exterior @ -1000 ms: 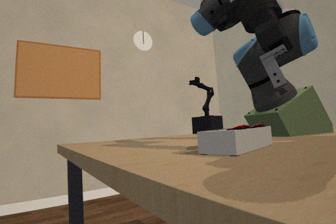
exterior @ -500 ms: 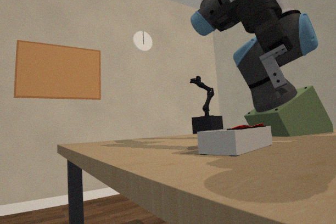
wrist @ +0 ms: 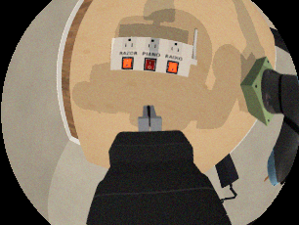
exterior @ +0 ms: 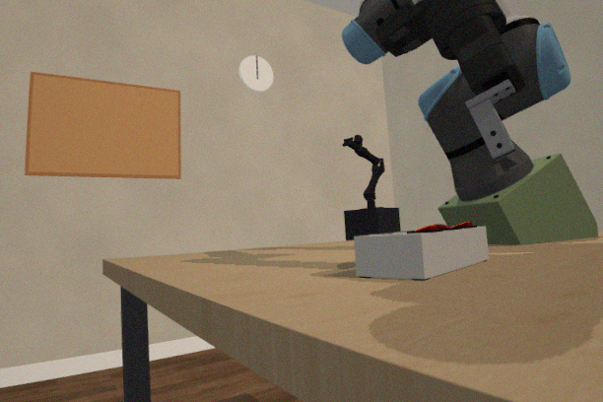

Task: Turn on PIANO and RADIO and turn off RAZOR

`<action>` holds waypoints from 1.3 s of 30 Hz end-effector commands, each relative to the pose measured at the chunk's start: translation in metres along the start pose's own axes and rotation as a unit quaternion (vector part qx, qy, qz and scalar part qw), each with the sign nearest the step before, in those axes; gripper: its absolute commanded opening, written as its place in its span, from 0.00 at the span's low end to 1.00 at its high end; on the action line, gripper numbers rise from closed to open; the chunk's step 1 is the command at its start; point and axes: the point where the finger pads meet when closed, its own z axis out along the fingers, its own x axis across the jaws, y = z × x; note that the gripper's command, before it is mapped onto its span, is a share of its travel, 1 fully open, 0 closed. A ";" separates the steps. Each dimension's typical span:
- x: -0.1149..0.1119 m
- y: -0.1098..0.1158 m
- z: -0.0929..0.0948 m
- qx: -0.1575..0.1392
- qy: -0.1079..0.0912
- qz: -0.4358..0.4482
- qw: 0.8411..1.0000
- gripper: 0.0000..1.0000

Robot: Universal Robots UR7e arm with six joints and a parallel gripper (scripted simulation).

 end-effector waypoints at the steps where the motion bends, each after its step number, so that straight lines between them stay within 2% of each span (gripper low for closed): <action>1: 0.000 0.000 0.000 0.000 -0.001 0.000 1.000 0.00; 11: 0.000 0.000 0.000 0.000 -0.001 0.000 1.000 0.00; 12: 0.000 0.000 0.000 0.000 -0.001 0.000 1.000 1.00; 39: 0.000 0.000 0.000 0.000 -0.001 0.000 1.000 1.00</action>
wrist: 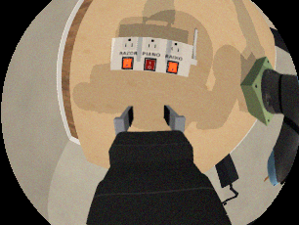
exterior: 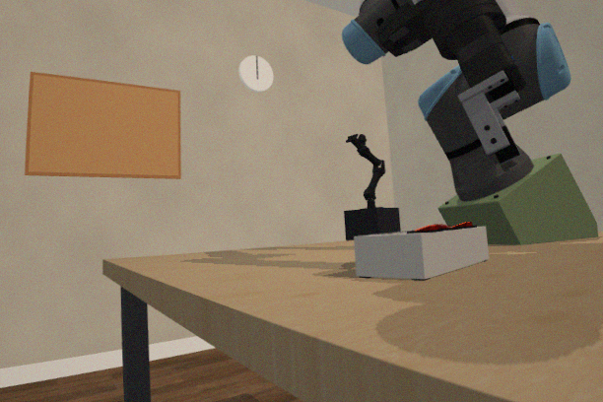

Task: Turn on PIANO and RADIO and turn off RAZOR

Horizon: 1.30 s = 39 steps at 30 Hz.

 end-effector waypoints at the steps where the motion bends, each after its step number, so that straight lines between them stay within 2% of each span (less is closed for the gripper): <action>1: 0.000 0.000 0.000 0.000 -0.001 0.000 1.000 1.00; 5: 0.000 -0.008 0.002 0.022 0.003 0.015 1.000 1.00; 11: -0.004 -0.040 0.009 0.122 0.001 0.080 0.989 1.00; 12: -0.004 -0.040 0.009 0.122 0.001 0.080 0.989 1.00; 15: -0.007 -0.052 0.010 0.166 -0.010 0.108 0.980 1.00; 17: -0.007 -0.052 0.010 0.166 -0.010 0.108 0.980 1.00; 21: -0.008 -0.058 0.010 0.187 -0.017 0.122 0.975 1.00; 39: -0.009 -0.058 0.010 0.187 -0.017 0.122 0.975 1.00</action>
